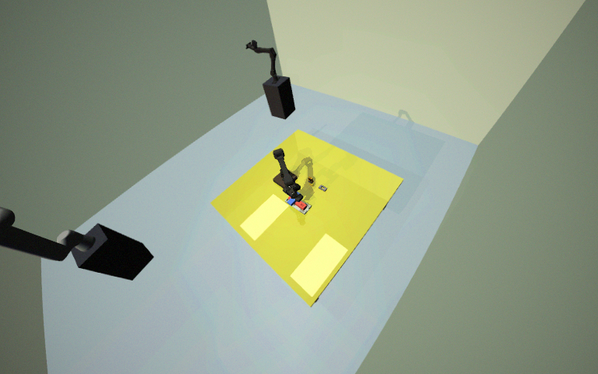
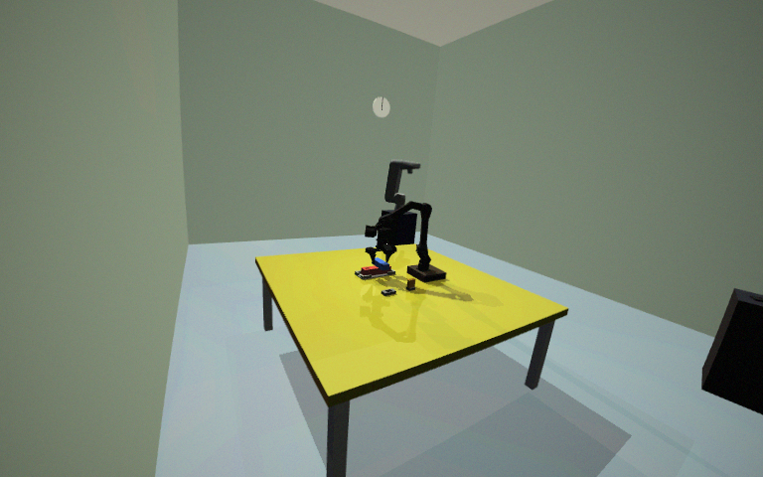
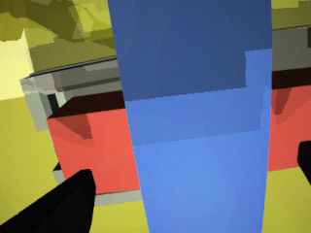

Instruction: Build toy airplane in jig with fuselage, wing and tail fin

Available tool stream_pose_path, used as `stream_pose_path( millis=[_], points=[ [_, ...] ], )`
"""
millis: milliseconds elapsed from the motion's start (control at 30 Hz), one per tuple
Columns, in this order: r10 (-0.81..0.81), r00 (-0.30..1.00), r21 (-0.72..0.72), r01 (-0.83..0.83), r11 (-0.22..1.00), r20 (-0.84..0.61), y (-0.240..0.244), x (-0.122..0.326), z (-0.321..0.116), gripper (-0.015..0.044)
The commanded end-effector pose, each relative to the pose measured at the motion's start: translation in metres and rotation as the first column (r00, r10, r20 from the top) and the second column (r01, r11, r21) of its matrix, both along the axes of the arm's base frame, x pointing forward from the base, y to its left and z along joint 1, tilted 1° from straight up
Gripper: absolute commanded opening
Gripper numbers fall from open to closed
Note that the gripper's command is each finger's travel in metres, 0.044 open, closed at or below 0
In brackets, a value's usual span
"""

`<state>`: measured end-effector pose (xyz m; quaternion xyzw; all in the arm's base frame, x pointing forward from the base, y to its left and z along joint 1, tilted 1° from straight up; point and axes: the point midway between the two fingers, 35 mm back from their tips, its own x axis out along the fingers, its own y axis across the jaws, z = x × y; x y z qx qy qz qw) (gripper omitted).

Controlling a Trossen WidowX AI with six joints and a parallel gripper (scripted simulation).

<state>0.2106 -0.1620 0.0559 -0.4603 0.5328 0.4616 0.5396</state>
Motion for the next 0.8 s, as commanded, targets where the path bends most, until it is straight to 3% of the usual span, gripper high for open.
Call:
stream_pose_path(
  millis=[0,267,467,600,767],
  points=[
    [0.000,1.000,0.000,0.000,1.000,0.000,0.000,0.000,0.000,0.0440],
    [0.004,1.000,-0.006,-0.004,1.000,0.000,0.000,0.000,0.083,0.0440],
    [-0.011,1.000,-0.006,0.011,1.000,0.000,-0.002,0.003,0.086,0.0440],
    [-0.317,0.949,-0.004,0.317,0.949,-0.001,-0.002,0.004,0.085,0.0440],
    [-0.716,0.698,-0.002,0.716,0.698,-0.003,-0.002,0.004,0.085,0.0440]
  ],
)
